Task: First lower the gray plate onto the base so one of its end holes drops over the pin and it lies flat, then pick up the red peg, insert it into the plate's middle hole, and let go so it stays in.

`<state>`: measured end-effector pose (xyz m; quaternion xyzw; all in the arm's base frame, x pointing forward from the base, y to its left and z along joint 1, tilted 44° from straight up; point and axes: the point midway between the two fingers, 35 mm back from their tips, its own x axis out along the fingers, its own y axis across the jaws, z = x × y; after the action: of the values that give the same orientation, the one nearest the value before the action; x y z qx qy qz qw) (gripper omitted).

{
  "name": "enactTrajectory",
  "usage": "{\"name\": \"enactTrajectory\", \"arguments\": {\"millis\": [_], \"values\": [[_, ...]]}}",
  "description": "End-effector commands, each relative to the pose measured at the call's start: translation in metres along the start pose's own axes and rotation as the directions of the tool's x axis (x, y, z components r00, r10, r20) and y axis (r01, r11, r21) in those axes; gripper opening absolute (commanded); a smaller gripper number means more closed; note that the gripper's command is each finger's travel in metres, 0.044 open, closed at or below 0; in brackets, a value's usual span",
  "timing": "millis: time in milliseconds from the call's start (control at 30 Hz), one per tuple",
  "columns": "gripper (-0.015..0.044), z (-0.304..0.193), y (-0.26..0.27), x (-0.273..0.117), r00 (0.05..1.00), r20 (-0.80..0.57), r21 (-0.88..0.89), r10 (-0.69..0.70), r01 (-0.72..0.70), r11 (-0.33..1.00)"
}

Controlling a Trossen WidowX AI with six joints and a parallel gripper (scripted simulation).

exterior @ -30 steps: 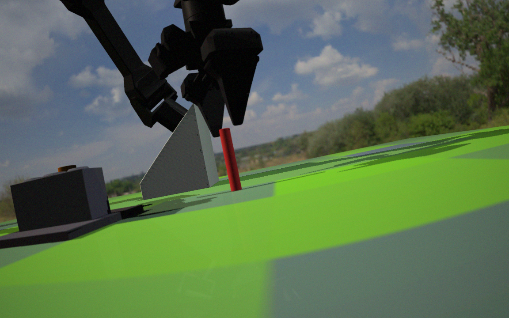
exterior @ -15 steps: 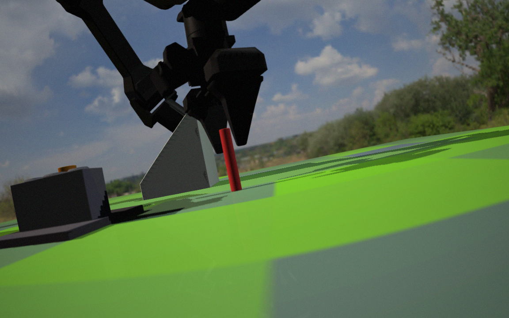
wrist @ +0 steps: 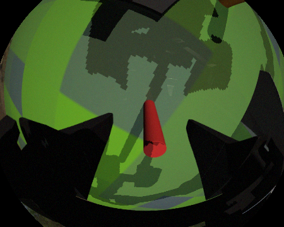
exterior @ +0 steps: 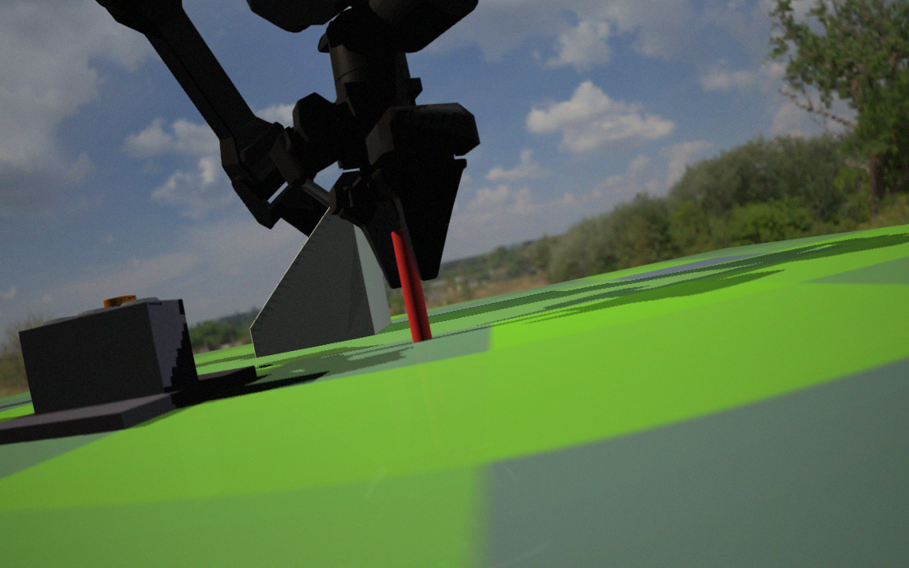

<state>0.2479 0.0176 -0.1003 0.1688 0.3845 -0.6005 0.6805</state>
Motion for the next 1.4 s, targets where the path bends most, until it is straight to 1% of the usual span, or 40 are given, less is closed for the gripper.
{"name": "enactTrajectory", "arguments": {"millis": [0,233,867,1367], "values": [[0.0177,0.001,0.0,0.0,1.0,0.004,-0.003,0.002,-0.002,1.0],[0.0,0.001,0.0,0.0,1.0,0.004,-0.003,0.002,-0.002,1.0],[0.0,0.0,0.001,-0.001,1.0,0.004,-0.003,0.002,-0.002,1.0],[0.0,-0.001,0.006,-0.043,1.0,-0.002,-0.004,0.005,-0.005,1.0]]}}
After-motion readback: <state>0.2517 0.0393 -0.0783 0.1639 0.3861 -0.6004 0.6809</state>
